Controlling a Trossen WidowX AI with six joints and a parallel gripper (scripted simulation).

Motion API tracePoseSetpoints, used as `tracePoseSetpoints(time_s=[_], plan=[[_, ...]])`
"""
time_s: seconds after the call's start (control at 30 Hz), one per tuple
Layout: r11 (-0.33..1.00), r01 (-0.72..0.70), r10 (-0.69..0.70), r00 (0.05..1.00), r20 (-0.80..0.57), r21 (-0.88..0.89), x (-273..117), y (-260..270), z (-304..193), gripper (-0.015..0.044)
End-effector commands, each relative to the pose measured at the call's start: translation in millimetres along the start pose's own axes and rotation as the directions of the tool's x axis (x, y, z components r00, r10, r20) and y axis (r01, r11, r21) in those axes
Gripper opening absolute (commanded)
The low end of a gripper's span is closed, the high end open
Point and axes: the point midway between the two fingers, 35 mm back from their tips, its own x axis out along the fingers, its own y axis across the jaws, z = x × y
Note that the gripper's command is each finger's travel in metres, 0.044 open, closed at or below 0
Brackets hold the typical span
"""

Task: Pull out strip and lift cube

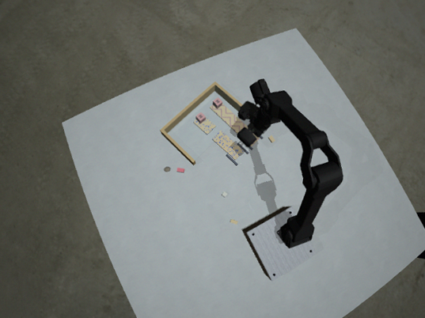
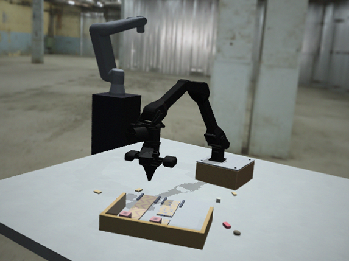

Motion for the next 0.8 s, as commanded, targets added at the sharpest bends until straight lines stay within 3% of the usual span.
tracePoseSetpoints(time_s=[0.0,0.77], plan=[[1.0,-0.008,0.008,1.0,-0.01,-0.005,11,0,-1,0.0],[1.0,-0.008,0.008,1.0,-0.01,-0.005,49,1,0,0.0]])
